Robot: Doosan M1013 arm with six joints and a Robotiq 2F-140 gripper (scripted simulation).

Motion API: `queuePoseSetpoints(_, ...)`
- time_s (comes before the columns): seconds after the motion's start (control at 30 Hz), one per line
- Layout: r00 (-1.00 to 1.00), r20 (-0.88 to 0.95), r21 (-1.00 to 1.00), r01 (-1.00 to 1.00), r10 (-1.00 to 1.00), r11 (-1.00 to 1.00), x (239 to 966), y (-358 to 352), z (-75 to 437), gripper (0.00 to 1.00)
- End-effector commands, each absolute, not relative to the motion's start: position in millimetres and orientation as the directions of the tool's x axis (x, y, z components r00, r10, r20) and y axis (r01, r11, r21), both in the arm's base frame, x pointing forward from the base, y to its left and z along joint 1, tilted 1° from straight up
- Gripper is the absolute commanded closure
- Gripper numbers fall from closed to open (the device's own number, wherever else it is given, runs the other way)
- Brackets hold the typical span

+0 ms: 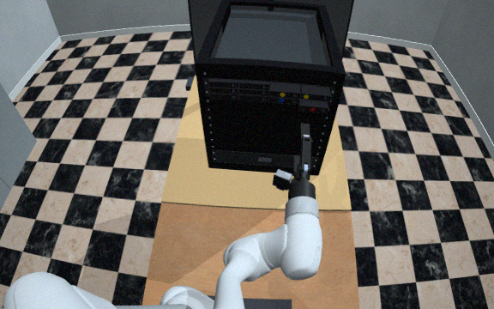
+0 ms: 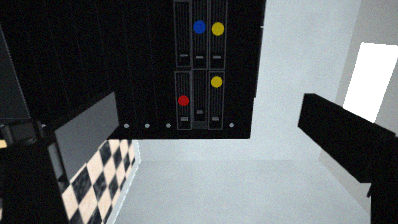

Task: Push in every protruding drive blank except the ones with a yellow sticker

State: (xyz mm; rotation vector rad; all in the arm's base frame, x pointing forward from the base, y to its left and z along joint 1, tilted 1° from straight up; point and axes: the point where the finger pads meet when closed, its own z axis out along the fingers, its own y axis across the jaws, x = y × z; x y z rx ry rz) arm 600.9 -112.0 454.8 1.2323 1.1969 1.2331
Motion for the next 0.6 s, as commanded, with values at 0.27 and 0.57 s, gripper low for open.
queuePoseSetpoints(0.27,-0.005,0.014,1.0,-0.005,1.0,-0.014,600.4,-112.4,457.1,0.0)
queuePoseSetpoints(0.57,-0.005,0.013,1.0,-0.005,1.0,-0.013,600.4,-112.4,457.1,0.0)
